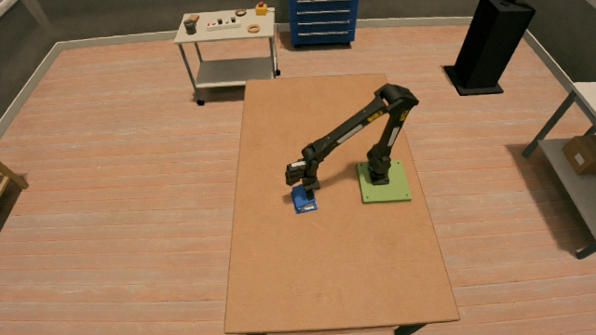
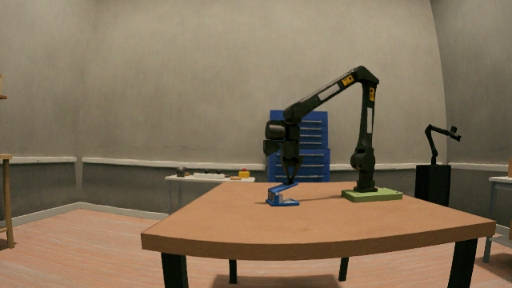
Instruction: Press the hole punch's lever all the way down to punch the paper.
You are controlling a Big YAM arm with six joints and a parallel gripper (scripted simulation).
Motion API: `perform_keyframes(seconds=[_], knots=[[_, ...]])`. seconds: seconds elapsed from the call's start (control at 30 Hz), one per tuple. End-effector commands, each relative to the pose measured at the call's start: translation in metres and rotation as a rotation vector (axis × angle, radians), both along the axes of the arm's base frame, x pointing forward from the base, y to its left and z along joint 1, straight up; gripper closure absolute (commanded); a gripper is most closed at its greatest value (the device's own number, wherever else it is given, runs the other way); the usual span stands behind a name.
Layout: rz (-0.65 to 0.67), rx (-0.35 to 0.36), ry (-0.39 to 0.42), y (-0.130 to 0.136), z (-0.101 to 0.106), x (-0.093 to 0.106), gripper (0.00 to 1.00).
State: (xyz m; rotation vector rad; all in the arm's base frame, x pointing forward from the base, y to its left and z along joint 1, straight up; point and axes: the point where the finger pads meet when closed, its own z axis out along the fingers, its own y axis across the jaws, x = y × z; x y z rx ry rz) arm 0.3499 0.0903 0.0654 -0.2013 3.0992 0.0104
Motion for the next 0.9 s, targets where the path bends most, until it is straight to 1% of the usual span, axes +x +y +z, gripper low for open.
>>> perform_keyframes(seconds=[0.0, 0.1, 0.37, 0.87], knots=[[-0.002, 0.001, 0.018, 0.008, 0.0018, 0.0068, 1.0], [-0.003, 0.003, 0.012, 0.009, 0.0054, 0.01, 1.0], [-0.007, 0.004, 0.011, 0.008, 0.0073, 0.0117, 1.0], [-0.009, 0.003, 0.011, 0.0071, 0.0068, 0.0117, 1.0]])
